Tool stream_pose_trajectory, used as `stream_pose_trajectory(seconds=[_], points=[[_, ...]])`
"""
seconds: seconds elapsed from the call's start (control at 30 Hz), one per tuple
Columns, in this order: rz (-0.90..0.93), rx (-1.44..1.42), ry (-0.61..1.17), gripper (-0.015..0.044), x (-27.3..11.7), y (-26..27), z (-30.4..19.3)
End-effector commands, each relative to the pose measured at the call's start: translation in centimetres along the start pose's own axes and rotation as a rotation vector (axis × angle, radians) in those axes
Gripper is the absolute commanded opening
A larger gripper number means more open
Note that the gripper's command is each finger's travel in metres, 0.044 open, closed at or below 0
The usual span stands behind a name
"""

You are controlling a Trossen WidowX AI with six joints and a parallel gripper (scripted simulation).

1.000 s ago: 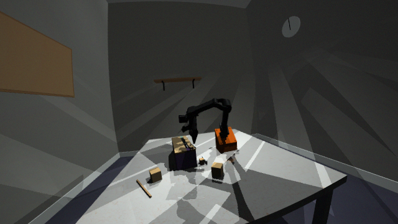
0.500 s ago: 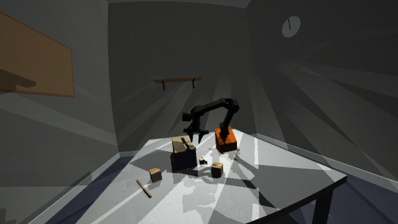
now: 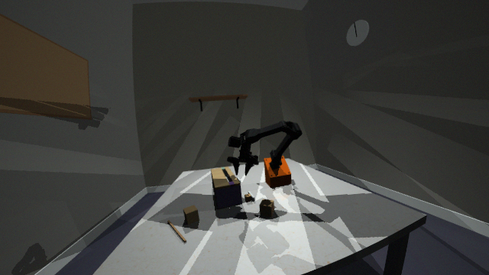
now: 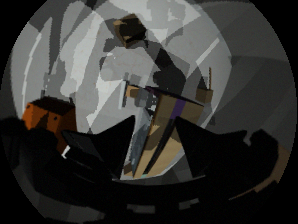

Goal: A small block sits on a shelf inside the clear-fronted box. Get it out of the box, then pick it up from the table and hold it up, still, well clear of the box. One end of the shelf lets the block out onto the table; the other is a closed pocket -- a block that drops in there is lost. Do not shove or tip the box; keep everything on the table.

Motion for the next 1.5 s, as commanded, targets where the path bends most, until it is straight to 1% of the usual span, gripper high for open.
stream_pose_trajectory(seconds=[0.0,0.13,0.2,0.8,0.87,1.03,1.1,1.47], points=[[-0.067,-1.020,0.109,0.0285,-0.2,2.0,1.3],[-0.072,-1.274,0.139,0.0285,-0.3,2.2,1.6],[-0.072,-1.342,0.148,0.0285,-0.3,2.2,1.6],[-0.072,-1.342,0.148,0.0285,-0.3,2.2,1.6],[-0.068,-1.343,0.148,0.0285,0.6,2.3,1.5],[-0.066,-1.344,0.148,0.0285,6.9,4.1,1.4],[-0.076,-1.341,0.146,0.0285,8.5,4.9,1.5],[-0.076,-1.341,0.145,0.0285,9.4,5.1,1.5]])
Point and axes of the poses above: the point midway between the two fingers, 35 mm back from their tips, its own x axis out along the fingers, its own y axis across the jaws, z = x × y, the point moved 6 cm from there along -x, back along the fingers, and after that the axes turned 8 degrees about x, right-handed, at the moved point
